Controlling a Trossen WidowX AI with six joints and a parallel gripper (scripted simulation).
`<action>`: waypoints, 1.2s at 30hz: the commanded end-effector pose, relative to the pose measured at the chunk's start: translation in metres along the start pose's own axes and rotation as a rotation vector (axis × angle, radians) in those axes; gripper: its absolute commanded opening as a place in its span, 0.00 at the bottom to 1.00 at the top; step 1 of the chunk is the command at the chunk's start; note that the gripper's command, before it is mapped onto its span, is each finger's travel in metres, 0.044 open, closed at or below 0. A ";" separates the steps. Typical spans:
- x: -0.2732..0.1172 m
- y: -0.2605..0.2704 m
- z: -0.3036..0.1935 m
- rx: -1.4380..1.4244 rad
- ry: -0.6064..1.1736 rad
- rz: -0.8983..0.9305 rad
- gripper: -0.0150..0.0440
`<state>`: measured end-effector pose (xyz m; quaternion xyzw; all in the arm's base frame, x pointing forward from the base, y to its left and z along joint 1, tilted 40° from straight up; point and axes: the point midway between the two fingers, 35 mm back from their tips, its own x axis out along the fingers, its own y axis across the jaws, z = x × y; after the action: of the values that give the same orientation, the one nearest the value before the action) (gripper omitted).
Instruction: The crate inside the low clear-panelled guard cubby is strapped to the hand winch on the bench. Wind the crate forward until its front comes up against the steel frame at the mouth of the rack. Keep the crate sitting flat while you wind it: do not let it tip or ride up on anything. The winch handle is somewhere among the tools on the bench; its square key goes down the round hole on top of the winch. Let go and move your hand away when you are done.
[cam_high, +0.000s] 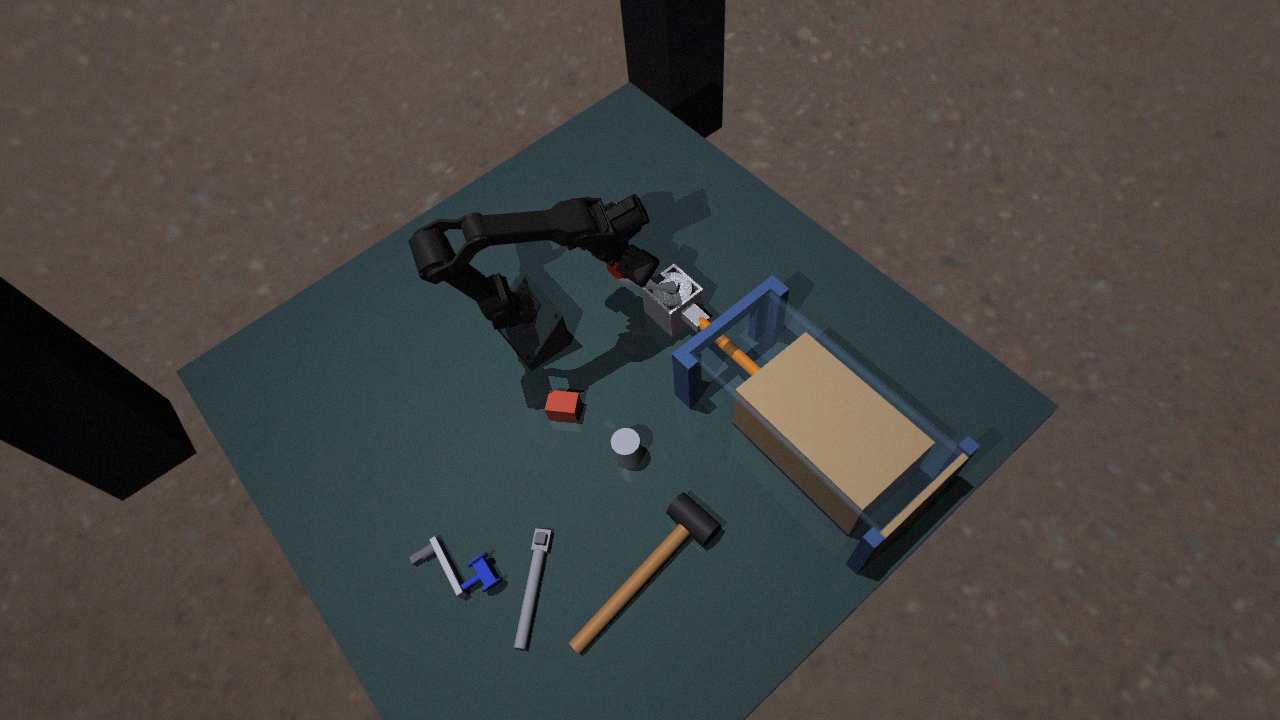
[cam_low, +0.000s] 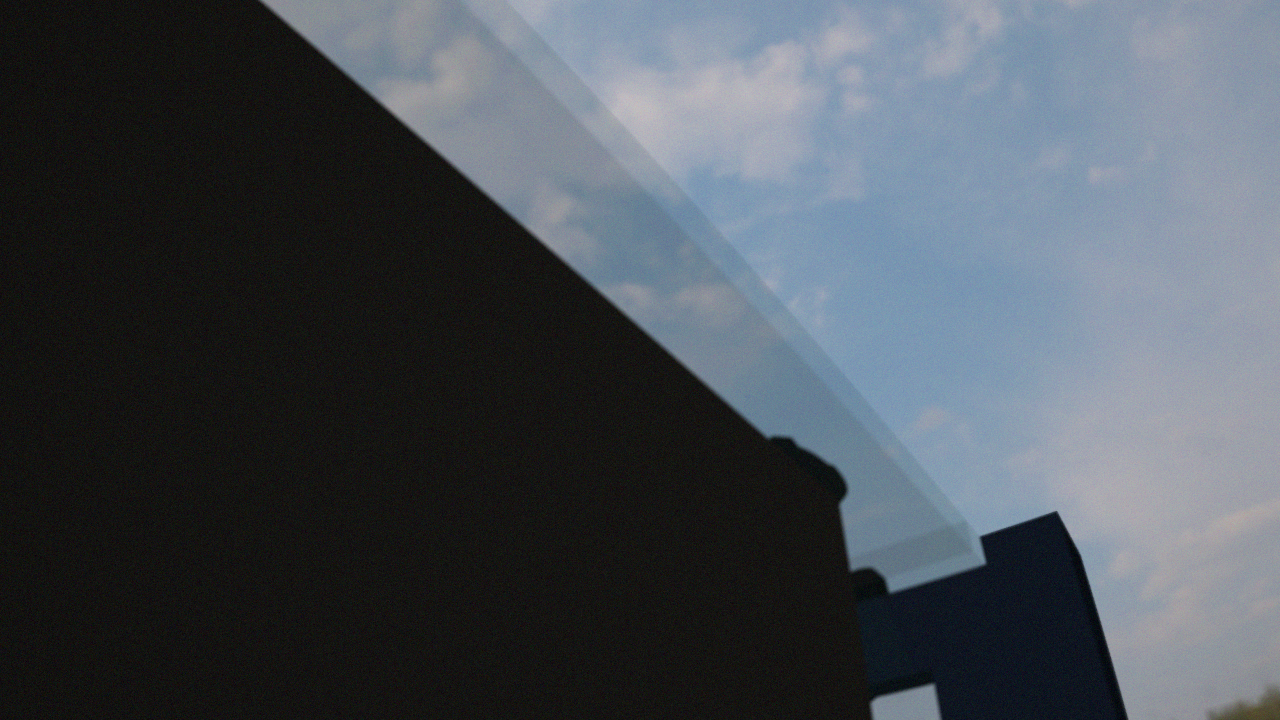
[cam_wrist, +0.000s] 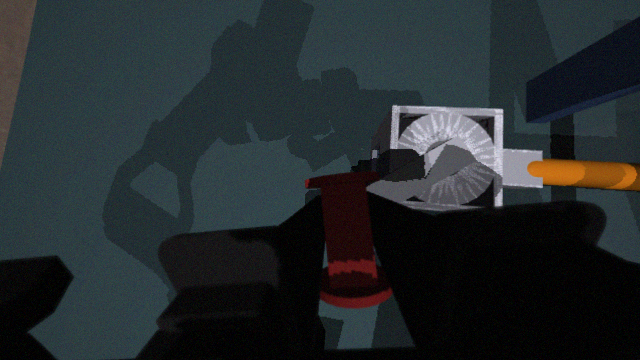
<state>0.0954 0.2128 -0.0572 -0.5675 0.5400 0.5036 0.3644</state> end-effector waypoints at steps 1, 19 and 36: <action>0.000 0.000 0.000 0.000 0.000 0.000 0.25; 0.001 -0.002 -0.006 -0.003 0.003 -0.003 0.25; -0.005 -0.011 -0.019 -0.002 0.004 -0.004 0.25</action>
<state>0.1042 0.2033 -0.0510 -0.5632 0.5383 0.5110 0.3633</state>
